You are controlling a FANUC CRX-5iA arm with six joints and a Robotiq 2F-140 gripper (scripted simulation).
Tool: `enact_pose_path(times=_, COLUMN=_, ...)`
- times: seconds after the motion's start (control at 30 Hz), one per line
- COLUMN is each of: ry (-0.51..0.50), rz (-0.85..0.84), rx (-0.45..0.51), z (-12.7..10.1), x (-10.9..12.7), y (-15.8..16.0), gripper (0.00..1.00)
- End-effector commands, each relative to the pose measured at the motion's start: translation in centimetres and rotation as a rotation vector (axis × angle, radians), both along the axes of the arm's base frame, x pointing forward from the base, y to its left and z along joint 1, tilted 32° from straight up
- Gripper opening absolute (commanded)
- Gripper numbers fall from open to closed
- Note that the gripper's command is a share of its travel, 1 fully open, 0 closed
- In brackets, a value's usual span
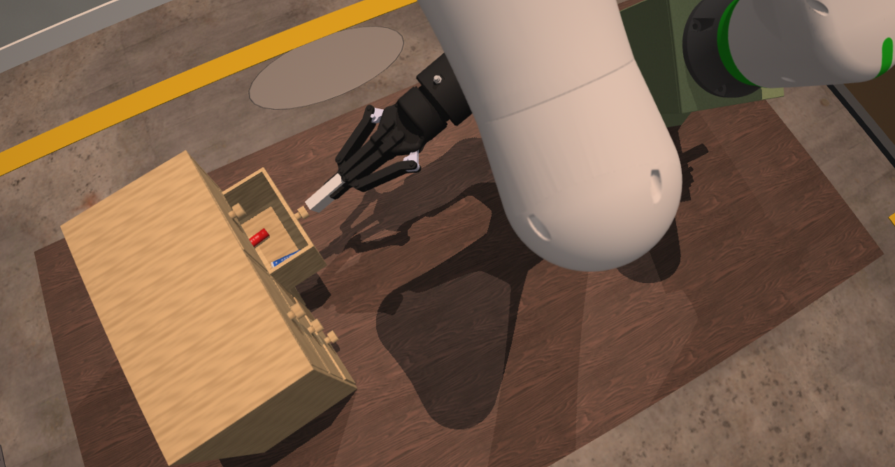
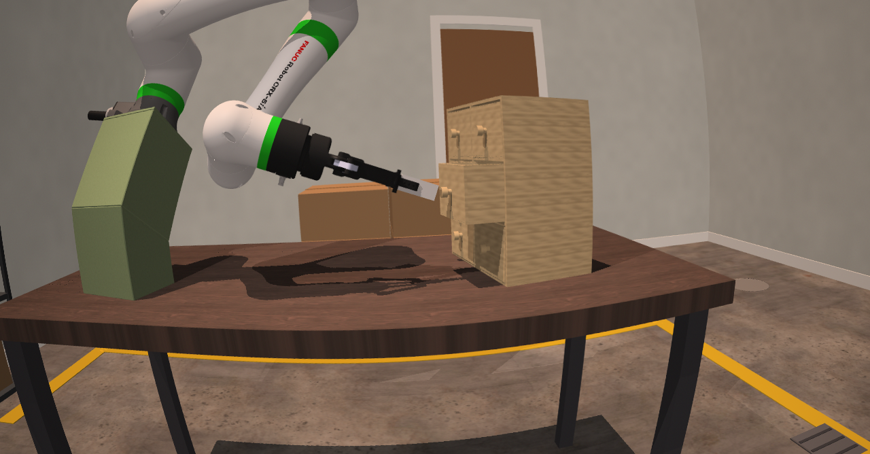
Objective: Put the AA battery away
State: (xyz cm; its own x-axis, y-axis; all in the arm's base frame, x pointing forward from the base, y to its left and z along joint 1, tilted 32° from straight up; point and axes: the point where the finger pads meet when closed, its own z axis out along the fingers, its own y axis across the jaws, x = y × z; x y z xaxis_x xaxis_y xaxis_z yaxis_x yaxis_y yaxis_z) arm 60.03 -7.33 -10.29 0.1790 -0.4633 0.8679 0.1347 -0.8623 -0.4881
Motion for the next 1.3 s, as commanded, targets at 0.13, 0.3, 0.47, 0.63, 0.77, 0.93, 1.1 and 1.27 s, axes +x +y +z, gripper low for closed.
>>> enact_pose_path(times=0.13, ry=0.000, rz=0.000, rx=0.000, z=0.2, x=0.8, y=0.0, gripper=0.00)
enact_pose_path(times=0.3, ry=0.000, rz=0.000, rx=0.000, z=0.4, x=1.7, y=0.0, gripper=0.00)
enact_pose_path(times=0.47, ry=0.000, rz=0.000, rx=0.000, z=0.6, x=2.6, y=0.1, gripper=0.00)
enact_pose_path(times=0.63, ry=0.000, rz=0.000, rx=0.000, z=0.7, x=3.2, y=0.1, gripper=0.00)
enact_pose_path(times=0.77, ry=0.000, rz=0.000, rx=0.000, z=0.8, x=3.9, y=0.1, gripper=0.00)
enact_pose_path(times=0.93, ry=0.000, rz=0.000, rx=0.000, z=1.0, x=4.7, y=0.1, gripper=0.00)
enact_pose_path(times=1.1, ry=0.000, rz=0.000, rx=0.000, z=1.2, x=5.4, y=0.2, gripper=0.00)
enact_pose_path(times=1.27, ry=0.000, rz=0.000, rx=0.000, z=1.3, x=5.8, y=0.2, gripper=0.00)
